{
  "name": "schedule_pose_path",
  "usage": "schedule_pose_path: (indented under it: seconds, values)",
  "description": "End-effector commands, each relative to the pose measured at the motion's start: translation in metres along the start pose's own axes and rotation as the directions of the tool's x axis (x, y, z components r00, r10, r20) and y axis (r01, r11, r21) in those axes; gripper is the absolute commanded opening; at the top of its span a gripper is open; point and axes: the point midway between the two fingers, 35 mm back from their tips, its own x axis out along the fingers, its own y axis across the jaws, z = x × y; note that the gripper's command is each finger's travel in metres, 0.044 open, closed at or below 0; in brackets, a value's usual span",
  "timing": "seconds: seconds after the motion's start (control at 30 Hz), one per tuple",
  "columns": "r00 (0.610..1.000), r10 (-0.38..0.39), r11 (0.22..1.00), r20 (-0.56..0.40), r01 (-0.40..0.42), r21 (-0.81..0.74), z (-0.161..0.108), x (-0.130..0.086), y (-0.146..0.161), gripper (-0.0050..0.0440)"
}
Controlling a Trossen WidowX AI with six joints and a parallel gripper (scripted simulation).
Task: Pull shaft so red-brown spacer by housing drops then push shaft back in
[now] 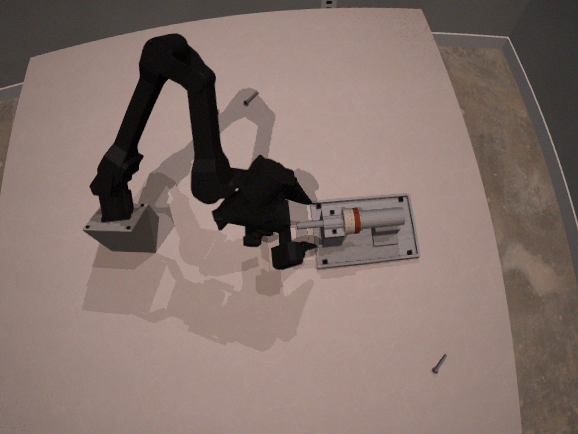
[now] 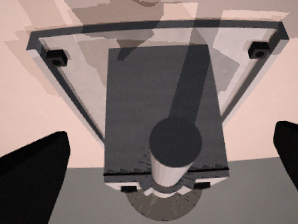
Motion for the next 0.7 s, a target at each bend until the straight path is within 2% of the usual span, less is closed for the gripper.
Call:
schedule_pose_path:
  seconds: [0.0, 0.23, 0.67]
  values:
    - [1.000, 0.004, 1.000, -0.001, -0.004, 0.004, 0.000, 0.001, 0.001, 0.0440]
    - [1.000, 0.004, 1.000, -0.001, -0.004, 0.004, 0.000, 0.002, 0.001, 0.0440]
    - [1.000, 0.004, 1.000, -0.001, -0.004, 0.004, 0.000, 0.018, 0.001, 0.0440]
